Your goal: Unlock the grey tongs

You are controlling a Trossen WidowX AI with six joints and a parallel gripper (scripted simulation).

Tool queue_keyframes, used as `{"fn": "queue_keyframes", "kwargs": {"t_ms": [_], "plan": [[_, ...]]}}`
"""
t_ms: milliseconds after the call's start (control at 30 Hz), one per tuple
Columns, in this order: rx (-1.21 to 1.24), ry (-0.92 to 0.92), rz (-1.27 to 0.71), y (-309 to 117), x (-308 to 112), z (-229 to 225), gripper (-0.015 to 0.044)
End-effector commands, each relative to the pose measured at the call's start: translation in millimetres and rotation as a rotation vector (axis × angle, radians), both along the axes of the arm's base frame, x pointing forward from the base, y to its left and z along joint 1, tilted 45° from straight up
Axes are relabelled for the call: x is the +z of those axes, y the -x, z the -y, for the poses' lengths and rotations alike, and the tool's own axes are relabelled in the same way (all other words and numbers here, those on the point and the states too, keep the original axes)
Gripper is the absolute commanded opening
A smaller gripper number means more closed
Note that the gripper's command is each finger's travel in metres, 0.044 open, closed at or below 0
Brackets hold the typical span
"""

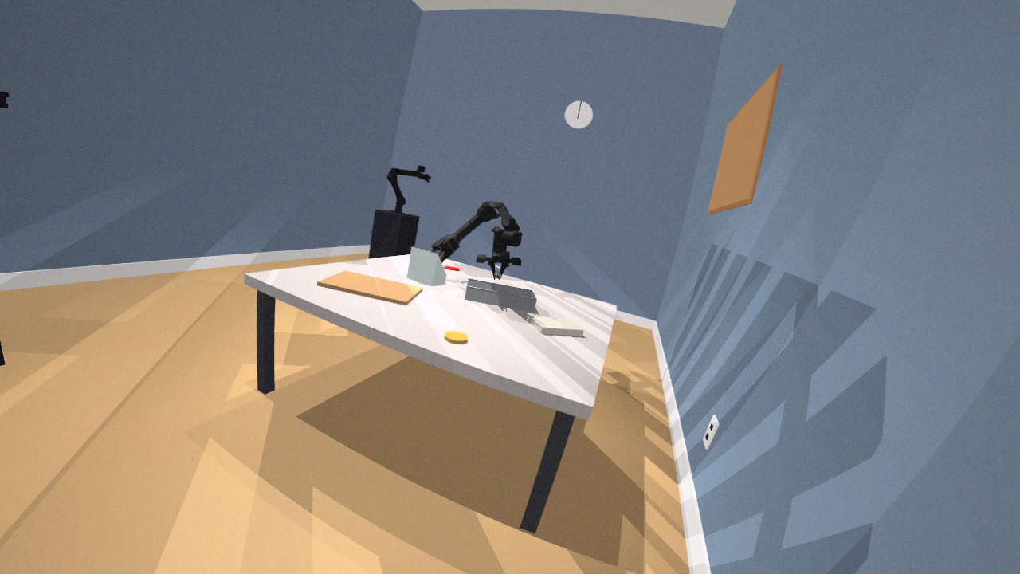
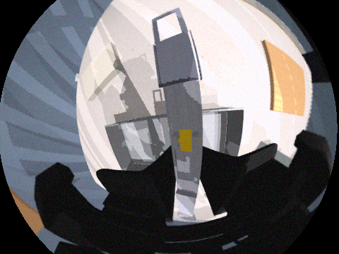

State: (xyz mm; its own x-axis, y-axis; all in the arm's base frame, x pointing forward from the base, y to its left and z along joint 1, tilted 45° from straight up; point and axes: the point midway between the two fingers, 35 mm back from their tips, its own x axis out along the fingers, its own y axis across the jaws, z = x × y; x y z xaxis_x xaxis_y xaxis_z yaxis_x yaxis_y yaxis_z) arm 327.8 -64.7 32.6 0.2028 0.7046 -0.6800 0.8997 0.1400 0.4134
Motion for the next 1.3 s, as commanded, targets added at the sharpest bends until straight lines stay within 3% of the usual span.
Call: {"fn": "queue_keyframes", "kwargs": {"t_ms": [0,433,1267], "plan": [[0.05,0.025,-0.043,1.7,1.1,1.1,-0.015],[0.064,0.036,-0.088,4.0,-0.4,6.3,-0.015],[-0.33,0.007,-0.461,69.5,-86.6,157.9,-0.015]]}}
